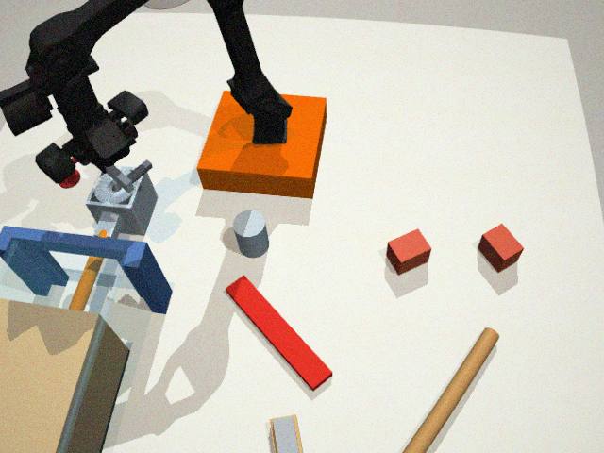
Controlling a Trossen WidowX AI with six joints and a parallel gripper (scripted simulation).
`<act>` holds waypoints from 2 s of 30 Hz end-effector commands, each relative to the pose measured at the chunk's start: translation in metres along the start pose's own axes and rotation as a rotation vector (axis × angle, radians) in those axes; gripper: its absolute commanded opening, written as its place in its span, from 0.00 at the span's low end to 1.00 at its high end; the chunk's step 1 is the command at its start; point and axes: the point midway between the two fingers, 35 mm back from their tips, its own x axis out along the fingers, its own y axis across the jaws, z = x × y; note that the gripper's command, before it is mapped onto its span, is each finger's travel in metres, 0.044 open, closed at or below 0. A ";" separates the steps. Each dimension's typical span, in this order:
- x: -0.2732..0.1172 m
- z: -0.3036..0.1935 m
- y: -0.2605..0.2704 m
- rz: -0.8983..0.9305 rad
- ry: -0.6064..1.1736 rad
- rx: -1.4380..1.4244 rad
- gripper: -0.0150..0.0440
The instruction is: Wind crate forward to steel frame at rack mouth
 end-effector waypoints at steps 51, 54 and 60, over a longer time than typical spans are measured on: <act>0.004 -0.027 0.015 -0.558 -0.105 -0.276 0.25; 0.004 -0.027 0.015 -0.607 -0.113 -0.275 0.25; 0.004 -0.027 0.015 -0.704 -0.131 -0.271 0.25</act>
